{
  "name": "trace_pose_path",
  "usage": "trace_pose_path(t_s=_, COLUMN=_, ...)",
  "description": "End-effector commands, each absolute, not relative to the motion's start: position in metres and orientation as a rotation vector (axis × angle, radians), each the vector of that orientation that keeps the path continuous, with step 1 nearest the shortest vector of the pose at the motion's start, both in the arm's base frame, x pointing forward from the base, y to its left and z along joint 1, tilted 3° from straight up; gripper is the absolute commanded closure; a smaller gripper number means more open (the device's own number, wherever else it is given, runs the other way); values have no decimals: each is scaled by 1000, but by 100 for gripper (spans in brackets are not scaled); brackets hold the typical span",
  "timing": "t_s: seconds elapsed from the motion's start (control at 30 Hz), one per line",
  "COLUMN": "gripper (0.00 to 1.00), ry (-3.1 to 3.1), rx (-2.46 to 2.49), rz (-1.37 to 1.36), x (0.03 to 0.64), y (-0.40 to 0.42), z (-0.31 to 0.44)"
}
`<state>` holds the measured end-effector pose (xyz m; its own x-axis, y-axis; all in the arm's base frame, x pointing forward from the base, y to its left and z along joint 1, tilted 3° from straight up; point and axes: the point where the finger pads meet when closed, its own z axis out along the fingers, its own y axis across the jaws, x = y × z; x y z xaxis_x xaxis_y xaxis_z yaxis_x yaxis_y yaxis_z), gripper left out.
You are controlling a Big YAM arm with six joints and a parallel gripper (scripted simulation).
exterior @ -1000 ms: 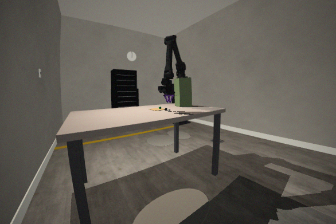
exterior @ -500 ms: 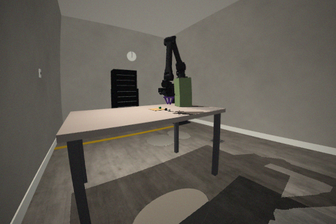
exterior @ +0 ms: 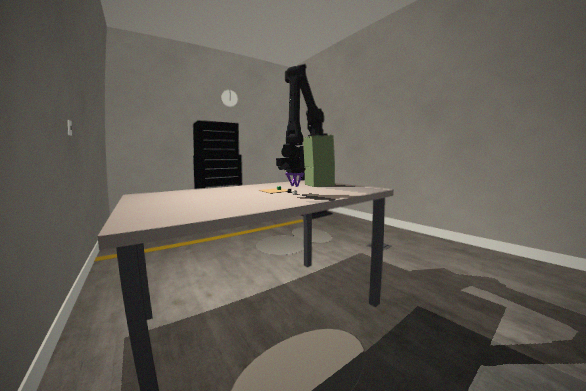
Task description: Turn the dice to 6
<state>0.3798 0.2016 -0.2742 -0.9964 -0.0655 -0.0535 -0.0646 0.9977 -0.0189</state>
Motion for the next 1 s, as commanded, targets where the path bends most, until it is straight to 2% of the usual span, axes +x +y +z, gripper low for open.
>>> trace_pose_path(t_s=0.0, gripper=67, ry=3071, rx=-100, rz=-10, x=389, y=203, z=-280)
trace_pose_path(t_s=0.97, gripper=67, ry=3079, rx=-93, rz=-16, x=387, y=199, z=-290)
